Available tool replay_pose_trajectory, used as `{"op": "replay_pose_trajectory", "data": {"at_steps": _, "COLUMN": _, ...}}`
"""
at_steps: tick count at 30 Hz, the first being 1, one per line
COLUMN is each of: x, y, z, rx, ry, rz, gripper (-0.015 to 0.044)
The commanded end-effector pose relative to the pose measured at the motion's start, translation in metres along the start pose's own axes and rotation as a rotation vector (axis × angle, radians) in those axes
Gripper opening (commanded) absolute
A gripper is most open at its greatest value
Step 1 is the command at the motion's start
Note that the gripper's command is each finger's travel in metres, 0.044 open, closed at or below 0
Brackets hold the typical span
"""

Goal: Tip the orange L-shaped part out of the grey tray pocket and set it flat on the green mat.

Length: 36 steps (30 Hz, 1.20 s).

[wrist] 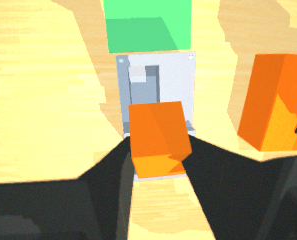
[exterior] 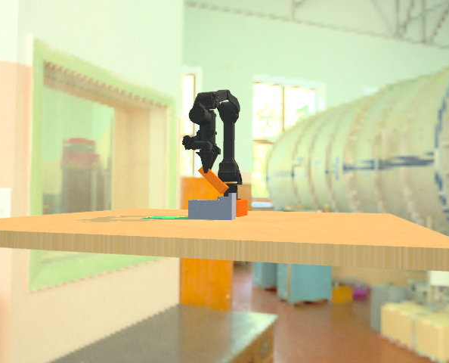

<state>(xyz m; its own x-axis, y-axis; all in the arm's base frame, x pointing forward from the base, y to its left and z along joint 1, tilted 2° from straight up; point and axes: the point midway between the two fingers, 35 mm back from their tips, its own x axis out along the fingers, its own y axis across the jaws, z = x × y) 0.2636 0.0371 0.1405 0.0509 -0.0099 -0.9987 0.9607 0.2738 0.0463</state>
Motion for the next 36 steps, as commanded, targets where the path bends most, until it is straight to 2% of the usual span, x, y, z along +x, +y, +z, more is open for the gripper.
{"op": "replay_pose_trajectory", "data": {"at_steps": 1, "x": 0.001, "y": -0.001, "z": 0.014, "rx": 0.000, "ry": 0.003, "rz": -0.002, "gripper": 0.0000}}
{"op": "replay_pose_trajectory", "data": {"at_steps": 36, "x": 0.001, "y": -0.015, "z": 0.158, "rx": 0.000, "ry": -0.010, "rz": -0.003, "gripper": 0.0000}}
